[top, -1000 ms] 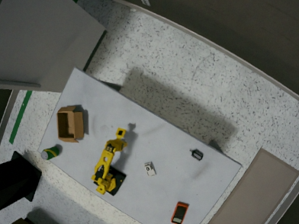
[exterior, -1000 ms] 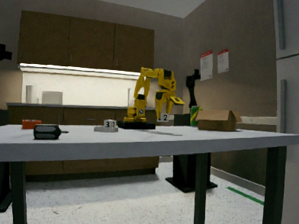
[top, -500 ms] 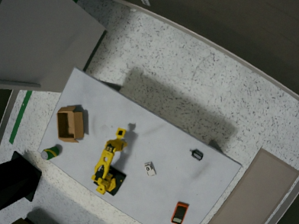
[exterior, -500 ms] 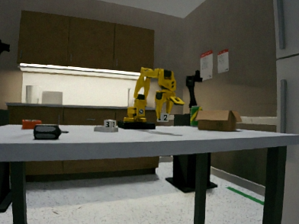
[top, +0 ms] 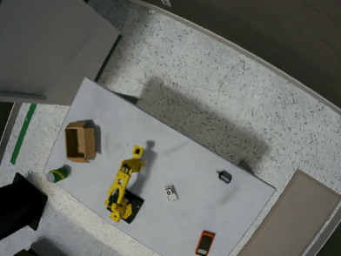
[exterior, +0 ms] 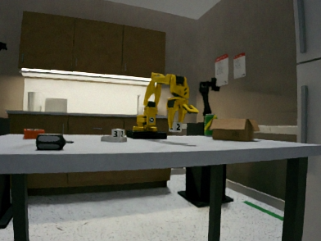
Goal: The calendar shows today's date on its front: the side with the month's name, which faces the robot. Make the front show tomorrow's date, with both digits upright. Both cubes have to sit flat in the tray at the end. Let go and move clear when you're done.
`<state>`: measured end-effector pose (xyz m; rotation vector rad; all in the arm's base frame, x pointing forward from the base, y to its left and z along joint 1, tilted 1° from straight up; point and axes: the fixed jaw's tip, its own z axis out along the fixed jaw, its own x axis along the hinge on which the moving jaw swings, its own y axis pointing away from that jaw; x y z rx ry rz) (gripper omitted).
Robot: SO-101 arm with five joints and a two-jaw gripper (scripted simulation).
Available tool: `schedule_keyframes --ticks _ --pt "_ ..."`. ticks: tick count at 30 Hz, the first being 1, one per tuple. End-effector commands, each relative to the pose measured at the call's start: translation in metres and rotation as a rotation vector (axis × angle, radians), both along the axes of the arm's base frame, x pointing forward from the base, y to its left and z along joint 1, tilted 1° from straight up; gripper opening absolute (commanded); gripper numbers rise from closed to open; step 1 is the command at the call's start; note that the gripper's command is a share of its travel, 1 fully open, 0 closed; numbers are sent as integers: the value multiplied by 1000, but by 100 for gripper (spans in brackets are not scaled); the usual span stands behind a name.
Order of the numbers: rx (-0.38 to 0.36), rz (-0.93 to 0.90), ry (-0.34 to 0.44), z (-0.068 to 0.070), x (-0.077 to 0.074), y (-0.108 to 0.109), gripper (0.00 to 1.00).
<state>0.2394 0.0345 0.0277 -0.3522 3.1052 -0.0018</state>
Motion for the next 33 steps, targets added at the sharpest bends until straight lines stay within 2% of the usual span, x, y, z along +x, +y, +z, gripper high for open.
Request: schedule_keyframes --ticks 1,33 --pt "-2 -14 28 -7 -3 -2 0" --pt "-2 -14 28 -19 -3 -2 0"
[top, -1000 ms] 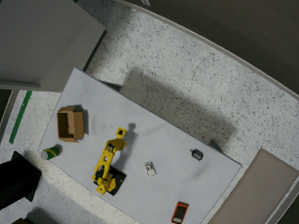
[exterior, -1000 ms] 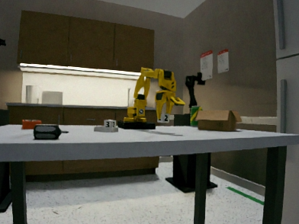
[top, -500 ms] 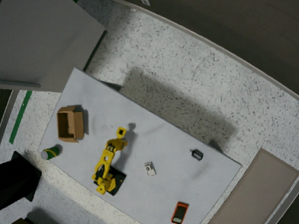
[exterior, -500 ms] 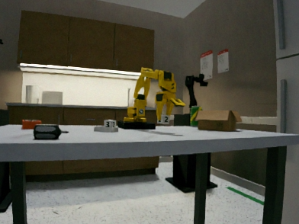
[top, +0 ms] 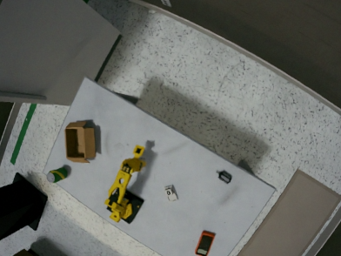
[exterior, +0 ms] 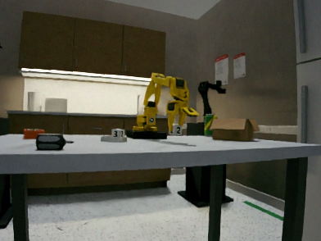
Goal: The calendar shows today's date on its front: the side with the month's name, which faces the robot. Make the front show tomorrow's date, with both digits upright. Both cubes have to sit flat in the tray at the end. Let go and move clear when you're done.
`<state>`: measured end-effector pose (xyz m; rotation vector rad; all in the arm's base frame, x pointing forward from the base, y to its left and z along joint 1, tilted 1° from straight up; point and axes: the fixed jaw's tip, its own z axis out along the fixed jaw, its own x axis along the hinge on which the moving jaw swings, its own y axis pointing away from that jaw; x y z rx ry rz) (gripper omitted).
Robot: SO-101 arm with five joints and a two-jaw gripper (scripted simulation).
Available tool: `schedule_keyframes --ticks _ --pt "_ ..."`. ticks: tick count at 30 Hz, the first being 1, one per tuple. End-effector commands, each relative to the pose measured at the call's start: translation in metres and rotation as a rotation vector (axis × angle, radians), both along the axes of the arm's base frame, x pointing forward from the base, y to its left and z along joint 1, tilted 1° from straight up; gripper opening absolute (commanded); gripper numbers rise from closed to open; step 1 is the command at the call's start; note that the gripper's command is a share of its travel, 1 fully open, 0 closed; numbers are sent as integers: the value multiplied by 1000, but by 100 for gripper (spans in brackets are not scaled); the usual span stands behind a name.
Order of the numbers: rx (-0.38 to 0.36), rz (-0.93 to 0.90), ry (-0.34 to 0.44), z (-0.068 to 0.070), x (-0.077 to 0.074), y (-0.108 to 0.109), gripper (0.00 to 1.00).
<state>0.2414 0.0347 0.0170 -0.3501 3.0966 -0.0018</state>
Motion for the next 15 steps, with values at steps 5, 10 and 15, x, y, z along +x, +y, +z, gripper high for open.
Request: schedule_keyframes --ticks 5,10,15 --pt "-3 -14 37 -9 -5 -2 0" --pt "-3 -14 37 -13 -5 -2 0" --pt "-3 -14 37 -14 -5 -2 0"
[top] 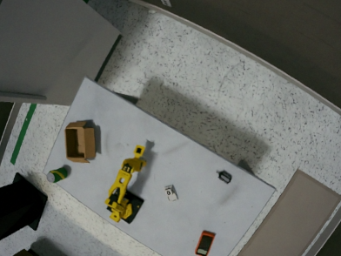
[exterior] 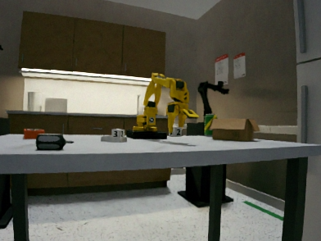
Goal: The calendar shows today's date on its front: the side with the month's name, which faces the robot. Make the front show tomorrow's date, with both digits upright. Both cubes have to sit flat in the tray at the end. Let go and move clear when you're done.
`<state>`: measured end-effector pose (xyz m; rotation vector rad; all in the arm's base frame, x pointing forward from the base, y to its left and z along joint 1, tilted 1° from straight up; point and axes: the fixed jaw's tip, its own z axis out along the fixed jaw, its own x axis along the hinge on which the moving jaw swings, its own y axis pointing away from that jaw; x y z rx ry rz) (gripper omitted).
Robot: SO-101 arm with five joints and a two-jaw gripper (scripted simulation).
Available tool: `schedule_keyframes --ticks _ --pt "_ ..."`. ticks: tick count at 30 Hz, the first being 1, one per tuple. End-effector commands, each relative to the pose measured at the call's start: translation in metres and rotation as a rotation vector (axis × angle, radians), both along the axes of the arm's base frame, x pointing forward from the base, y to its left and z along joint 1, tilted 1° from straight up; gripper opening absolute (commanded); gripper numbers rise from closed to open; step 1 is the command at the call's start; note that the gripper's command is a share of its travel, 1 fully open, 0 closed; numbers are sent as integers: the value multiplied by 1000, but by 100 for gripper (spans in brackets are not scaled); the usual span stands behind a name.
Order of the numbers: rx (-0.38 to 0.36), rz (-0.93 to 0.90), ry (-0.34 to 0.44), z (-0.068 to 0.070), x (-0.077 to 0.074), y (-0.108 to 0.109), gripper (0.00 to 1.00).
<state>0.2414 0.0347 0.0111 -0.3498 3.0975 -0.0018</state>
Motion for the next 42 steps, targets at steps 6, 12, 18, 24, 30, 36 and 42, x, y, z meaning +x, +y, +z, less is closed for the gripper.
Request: schedule_keyframes --ticks 6,12,18,24,30,36,42 --pt "-3 -13 36 -9 -5 -2 0" --pt "-3 -13 36 -13 -5 -2 0" --pt "-3 -13 36 -14 -5 -2 0" --pt "-3 -13 36 -15 -5 -2 0" --pt "-3 -13 36 -19 -5 -2 0" --pt "-3 -13 36 -20 -5 -2 0" --pt "-3 -13 36 -22 -5 -1 0"
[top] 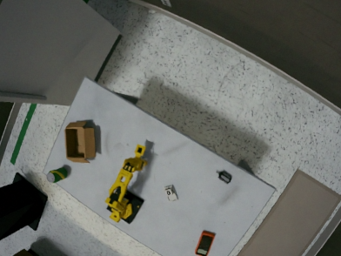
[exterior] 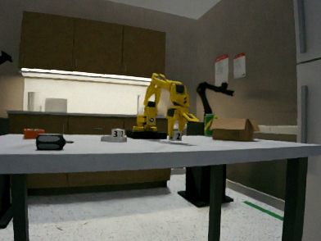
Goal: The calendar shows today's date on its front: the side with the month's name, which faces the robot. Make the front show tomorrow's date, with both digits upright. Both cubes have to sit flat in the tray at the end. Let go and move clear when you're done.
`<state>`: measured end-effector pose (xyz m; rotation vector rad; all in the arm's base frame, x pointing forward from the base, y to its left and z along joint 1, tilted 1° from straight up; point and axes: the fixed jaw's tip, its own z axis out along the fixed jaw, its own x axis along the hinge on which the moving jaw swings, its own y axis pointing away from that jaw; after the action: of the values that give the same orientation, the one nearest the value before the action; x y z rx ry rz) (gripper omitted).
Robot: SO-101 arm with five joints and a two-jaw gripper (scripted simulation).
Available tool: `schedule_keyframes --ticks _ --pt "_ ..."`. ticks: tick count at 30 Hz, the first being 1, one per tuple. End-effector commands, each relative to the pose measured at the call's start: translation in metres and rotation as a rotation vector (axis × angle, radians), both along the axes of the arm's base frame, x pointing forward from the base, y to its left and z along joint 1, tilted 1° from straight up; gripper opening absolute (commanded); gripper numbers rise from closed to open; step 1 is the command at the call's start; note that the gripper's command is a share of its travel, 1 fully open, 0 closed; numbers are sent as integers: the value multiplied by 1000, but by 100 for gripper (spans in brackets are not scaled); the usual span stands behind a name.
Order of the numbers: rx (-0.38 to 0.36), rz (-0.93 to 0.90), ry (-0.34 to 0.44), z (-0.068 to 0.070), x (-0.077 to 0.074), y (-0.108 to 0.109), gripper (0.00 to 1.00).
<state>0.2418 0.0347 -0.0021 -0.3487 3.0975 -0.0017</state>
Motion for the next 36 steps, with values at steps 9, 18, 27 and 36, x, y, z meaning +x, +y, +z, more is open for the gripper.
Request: schedule_keyframes --ticks 9,18,27,36 --pt "-3 -13 36 -13 -6 -1 0" --pt "-3 -13 36 -13 -6 -1 8" --pt "-3 -13 36 -13 -6 -1 18" --pt "-3 -13 36 -13 -6 -1 21"
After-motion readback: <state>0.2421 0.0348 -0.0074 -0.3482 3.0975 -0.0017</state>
